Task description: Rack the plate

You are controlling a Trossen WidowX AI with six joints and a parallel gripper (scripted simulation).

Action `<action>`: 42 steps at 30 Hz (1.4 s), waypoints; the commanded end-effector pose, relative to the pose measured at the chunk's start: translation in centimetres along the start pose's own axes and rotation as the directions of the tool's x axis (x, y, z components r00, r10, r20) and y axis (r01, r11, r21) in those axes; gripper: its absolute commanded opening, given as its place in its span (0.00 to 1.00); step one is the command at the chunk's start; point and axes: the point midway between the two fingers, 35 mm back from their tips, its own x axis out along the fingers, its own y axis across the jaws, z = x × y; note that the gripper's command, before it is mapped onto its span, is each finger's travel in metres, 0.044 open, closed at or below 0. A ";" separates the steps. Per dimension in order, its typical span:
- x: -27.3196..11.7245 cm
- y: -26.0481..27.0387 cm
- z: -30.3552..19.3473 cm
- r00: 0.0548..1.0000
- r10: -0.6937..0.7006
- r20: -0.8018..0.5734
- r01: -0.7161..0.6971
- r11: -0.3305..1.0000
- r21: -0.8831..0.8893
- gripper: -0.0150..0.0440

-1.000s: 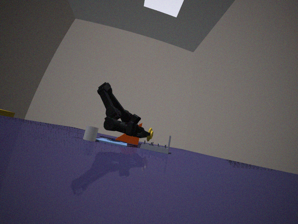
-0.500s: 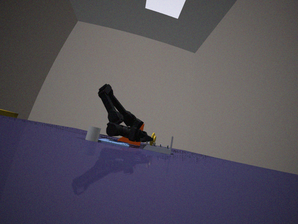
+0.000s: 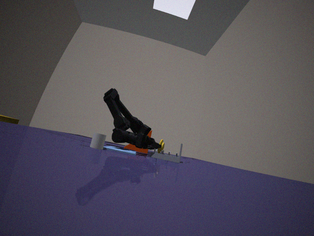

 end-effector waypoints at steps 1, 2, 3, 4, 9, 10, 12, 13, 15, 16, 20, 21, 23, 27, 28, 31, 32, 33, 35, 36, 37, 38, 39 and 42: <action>0.0 0.0 0.0 1.000 0.000 0.000 0.000 1.000 0.000 0.52; 0.0 0.0 0.0 1.000 0.000 0.000 0.000 1.000 0.000 0.57; 0.0 0.0 0.0 1.000 0.000 0.000 0.000 1.000 0.000 0.61; 0.0 0.0 0.0 1.000 0.000 0.000 0.000 1.000 0.000 0.65; 0.0 0.0 0.0 1.000 0.000 0.000 0.000 1.000 0.000 0.88; 0.0 0.0 0.0 1.000 0.000 0.000 0.000 1.000 0.000 0.92; 0.0 0.0 0.0 1.000 0.000 0.000 0.000 1.000 0.000 0.93; 0.0 0.0 0.0 1.000 0.000 0.000 0.000 1.000 0.000 0.93; 0.0 0.0 0.0 1.000 0.000 0.000 0.000 1.000 0.000 0.93; 0.0 0.0 0.0 1.000 0.000 0.000 0.000 1.000 0.000 0.93; 0.0 -0.2 0.8 1.000 0.002 -0.004 -0.002 1.000 0.000 0.93; -0.1 -0.4 1.9 1.000 0.003 -0.008 -0.003 1.000 -0.001 0.93; -0.3 -0.7 4.5 1.000 0.004 -0.014 -0.004 1.000 -0.001 0.93; -0.7 -0.5 9.8 1.000 -0.002 -0.011 0.002 1.000 0.003 0.93; -0.8 -0.4 10.8 1.000 -0.005 -0.008 0.005 1.000 0.004 0.93; -0.8 -1.2 11.7 1.000 -0.007 -0.005 0.007 1.000 0.005 0.93; -0.8 -1.2 11.7 1.000 -0.007 -0.005 0.007 1.000 0.005 0.93; -0.8 -1.2 11.7 1.000 -0.007 -0.005 0.007 1.000 0.005 0.93; -0.7 -1.1 11.7 1.000 0.000 -0.017 0.000 1.000 0.024 0.93; -0.7 -1.1 11.7 0.999 0.009 -0.032 -0.007 0.999 0.047 0.93; -0.6 -1.0 11.7 0.999 0.019 -0.050 -0.015 0.997 0.075 0.93; -0.5 -0.9 11.7 0.997 0.029 -0.069 -0.022 0.994 0.102 0.93; -0.4 -0.8 11.7 0.995 0.040 -0.087 -0.028 0.991 0.130 0.93; -0.2 -0.5 11.7 0.987 0.070 -0.143 -0.039 0.977 0.209 0.93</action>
